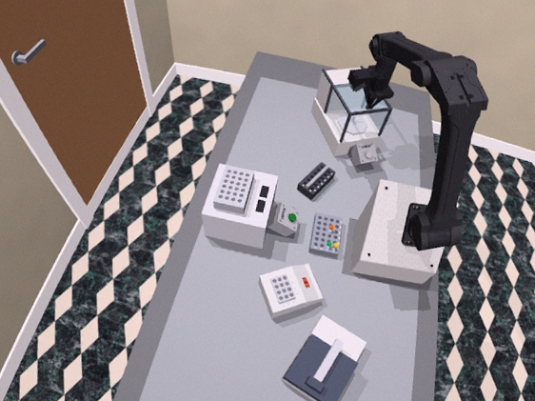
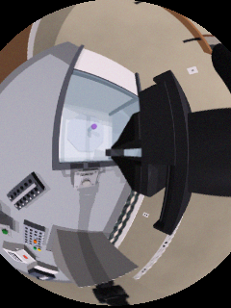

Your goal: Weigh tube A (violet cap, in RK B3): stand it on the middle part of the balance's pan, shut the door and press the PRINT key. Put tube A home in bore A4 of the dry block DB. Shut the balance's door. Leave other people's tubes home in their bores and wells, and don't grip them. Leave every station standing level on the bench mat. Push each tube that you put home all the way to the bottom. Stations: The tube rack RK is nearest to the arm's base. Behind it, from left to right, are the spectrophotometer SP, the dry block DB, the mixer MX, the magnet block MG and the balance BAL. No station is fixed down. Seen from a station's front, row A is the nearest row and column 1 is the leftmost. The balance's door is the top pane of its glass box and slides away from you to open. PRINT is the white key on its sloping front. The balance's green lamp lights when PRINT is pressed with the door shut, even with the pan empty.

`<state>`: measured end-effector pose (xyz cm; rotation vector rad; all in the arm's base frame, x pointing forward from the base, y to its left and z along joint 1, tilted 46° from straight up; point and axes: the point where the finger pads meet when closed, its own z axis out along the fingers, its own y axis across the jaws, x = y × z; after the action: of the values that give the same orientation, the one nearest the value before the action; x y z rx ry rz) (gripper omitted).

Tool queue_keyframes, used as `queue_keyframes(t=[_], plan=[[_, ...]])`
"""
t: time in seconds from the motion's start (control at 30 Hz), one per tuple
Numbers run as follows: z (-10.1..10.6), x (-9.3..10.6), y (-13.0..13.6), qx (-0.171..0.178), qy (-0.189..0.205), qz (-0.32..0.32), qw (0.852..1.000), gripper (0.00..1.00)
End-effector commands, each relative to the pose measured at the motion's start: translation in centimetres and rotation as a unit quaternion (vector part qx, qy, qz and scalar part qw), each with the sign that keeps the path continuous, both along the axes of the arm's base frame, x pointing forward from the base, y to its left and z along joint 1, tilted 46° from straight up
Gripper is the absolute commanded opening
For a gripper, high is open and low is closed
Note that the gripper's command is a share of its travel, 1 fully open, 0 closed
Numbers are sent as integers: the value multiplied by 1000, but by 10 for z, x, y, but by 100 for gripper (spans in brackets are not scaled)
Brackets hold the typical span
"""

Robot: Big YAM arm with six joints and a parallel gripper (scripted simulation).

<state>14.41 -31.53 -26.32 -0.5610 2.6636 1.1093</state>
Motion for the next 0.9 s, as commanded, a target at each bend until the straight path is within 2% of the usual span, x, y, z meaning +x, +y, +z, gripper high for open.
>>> queue_keyframes(t=[0.0,0.17,0.2,0.23,0.67,0.7,0.87], plan=[[12,-2,-7,-6,-3,-2,1000,6],[12,-2,-7,-6,-3,-2,1000,6],[-5,6,-20,-11,-4,0,1000,30],[1,4,-16,-13,-4,-1,1000,30],[1,4,-16,-13,-4,-1,1000,30],[-4,4,-22,-11,-4,-1,1000,30],[17,4,-45,-31,-12,-4,999,30]])
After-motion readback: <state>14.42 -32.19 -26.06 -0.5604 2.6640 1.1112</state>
